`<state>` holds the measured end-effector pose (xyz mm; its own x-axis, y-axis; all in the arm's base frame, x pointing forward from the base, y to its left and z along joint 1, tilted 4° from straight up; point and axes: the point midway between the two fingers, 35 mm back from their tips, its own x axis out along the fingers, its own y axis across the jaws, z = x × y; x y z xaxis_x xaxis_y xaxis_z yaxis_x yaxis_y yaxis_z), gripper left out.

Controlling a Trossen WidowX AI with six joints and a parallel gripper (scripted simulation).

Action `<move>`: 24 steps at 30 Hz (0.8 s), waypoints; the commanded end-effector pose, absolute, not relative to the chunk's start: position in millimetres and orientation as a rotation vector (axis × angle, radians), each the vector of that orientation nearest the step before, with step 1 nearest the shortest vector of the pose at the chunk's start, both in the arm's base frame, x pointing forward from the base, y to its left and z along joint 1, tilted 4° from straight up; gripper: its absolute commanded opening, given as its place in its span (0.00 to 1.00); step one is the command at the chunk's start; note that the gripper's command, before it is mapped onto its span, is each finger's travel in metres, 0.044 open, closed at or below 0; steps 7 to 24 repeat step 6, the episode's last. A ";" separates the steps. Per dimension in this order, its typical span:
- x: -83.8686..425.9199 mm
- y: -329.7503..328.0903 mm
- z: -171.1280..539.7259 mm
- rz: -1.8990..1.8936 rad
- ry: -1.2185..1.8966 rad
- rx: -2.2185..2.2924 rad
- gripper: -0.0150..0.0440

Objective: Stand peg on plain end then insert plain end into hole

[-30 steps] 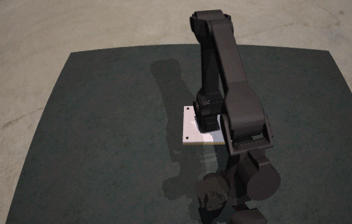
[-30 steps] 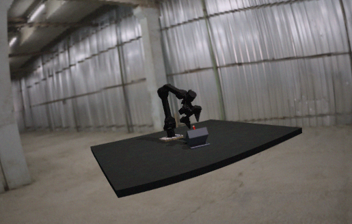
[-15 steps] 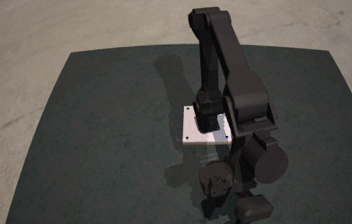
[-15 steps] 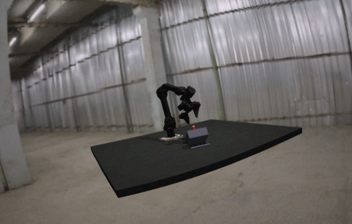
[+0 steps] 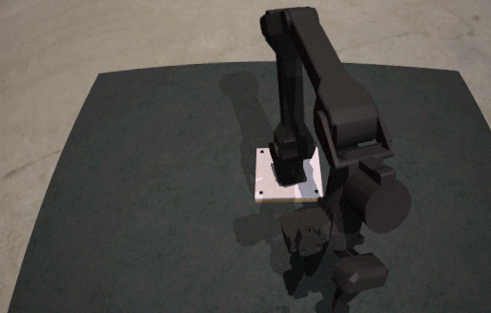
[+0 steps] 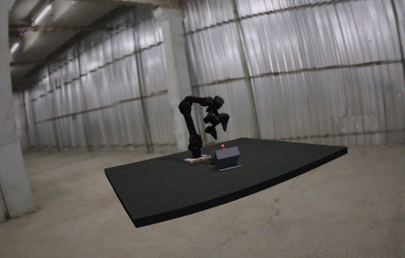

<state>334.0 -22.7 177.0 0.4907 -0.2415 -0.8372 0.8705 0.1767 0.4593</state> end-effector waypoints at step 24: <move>332.1 -22.2 181.9 -0.886 0.686 1.127 1.00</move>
